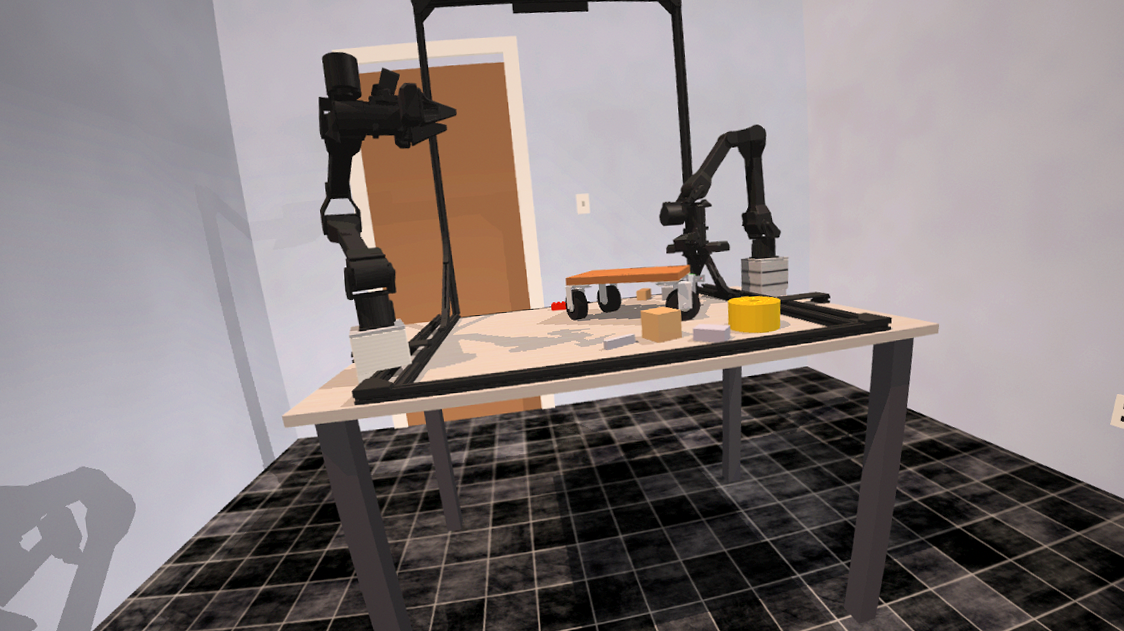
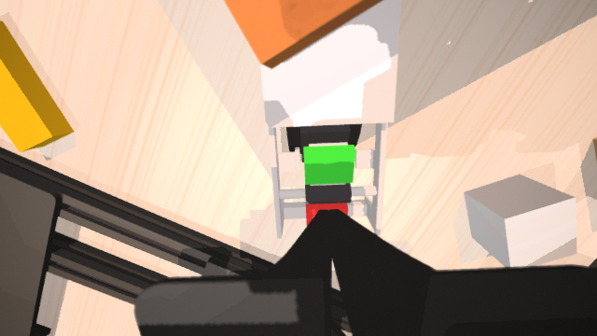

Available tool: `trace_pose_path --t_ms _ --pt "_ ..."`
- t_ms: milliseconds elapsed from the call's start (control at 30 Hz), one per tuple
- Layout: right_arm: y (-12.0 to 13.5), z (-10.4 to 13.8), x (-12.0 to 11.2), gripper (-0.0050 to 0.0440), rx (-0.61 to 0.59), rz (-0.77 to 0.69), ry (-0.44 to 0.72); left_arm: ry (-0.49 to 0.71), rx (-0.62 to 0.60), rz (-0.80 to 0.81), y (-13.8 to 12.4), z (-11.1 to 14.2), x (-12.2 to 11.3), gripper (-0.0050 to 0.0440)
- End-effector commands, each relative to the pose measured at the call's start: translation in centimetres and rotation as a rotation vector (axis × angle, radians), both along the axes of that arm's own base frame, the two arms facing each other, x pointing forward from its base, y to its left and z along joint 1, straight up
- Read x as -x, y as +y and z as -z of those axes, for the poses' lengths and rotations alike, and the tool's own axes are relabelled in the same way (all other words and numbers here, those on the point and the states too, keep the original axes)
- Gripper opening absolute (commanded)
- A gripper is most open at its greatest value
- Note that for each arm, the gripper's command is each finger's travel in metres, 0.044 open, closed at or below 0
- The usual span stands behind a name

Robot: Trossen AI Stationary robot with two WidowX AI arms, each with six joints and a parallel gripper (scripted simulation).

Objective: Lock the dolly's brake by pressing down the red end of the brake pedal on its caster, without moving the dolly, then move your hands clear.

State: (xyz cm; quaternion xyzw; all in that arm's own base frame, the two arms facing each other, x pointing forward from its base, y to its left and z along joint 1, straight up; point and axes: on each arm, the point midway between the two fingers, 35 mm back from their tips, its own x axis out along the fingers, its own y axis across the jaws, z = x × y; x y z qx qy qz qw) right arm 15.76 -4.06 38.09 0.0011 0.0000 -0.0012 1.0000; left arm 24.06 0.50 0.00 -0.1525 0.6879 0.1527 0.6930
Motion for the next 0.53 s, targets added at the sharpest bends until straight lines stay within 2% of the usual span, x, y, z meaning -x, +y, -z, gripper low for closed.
trace_pose_path --t_ms 0,133,167,200,500 --pt "0.1 0.0 0.0 0.044 0.002 -0.002 0.0 0.007 0.002 -0.003 0.0 -0.4 0.0 0.0" --pt "0.1 0.0 0.0 0.044 0.002 -0.002 0.0 -0.001 0.002 -0.003 0.0 -5.8 -0.1 0.0" --pt "0.1 0.0 0.0 0.044 0.002 -0.002 0.0 0.007 0.002 -0.003 0.0 -6.5 0.1 0.0" --pt "0.1 0.0 0.0 0.044 0.002 -0.002 0.0 0.05 0.001 0.0 0.0 -3.1 0.7 0.0" --pt "0.1 0.0 0.0 0.044 0.002 -0.002 0.0 0.05 0.001 0.0 0.0 -3.1 0.7 0.0"
